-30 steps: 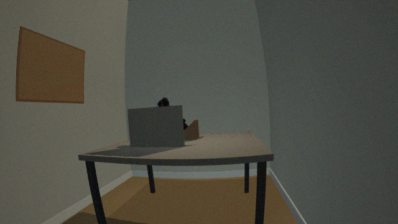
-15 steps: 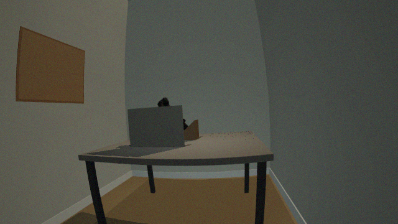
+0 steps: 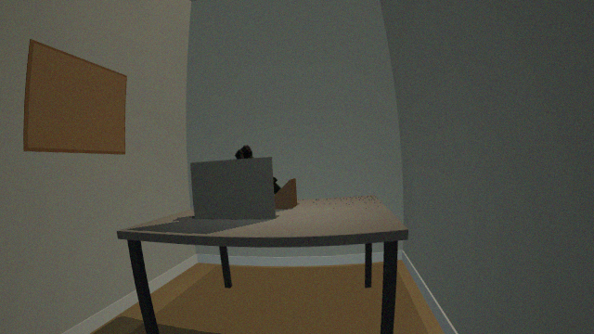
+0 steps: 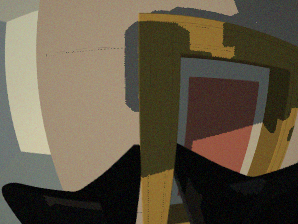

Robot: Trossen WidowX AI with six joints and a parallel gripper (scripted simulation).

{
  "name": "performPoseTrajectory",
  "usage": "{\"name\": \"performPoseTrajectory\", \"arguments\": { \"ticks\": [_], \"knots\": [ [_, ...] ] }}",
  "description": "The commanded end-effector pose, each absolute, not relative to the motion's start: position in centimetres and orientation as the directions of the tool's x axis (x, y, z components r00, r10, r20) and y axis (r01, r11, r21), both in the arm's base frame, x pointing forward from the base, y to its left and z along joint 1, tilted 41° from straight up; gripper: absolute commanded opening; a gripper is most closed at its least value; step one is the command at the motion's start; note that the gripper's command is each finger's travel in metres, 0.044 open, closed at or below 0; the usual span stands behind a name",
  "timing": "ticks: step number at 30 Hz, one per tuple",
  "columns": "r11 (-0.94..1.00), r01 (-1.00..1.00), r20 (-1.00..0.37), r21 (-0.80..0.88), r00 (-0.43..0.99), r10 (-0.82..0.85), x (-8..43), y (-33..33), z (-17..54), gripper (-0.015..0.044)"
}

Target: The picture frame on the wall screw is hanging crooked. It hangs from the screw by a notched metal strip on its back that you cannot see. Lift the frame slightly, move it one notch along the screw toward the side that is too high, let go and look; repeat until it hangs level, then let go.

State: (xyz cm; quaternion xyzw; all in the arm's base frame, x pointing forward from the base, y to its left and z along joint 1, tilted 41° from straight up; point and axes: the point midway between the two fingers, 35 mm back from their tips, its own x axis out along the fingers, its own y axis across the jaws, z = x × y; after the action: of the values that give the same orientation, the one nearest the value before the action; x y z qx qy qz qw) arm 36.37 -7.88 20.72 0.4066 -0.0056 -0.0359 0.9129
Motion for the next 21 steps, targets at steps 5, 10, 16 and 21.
{"name": "performPoseTrajectory", "arguments": {
  "ticks": [5, 10, 16, 21],
  "knots": [
    [0.664, 0.061, -0.019, 0.746, 0.997, -0.070, 36.4, -7.9, 20.7, 0.0210],
    [0.664, 0.061, -0.019, 0.746, 0.997, -0.070, 36.4, -7.9, 20.7, 0.0260],
    [0.624, 0.057, -0.019, 0.779, 0.998, -0.068, 32.6, -8.1, 21.4, 0.0260],
    [0.576, 0.054, -0.020, 0.815, 0.998, -0.065, 28.7, -7.9, 21.2, 0.0260]
  ]
}}
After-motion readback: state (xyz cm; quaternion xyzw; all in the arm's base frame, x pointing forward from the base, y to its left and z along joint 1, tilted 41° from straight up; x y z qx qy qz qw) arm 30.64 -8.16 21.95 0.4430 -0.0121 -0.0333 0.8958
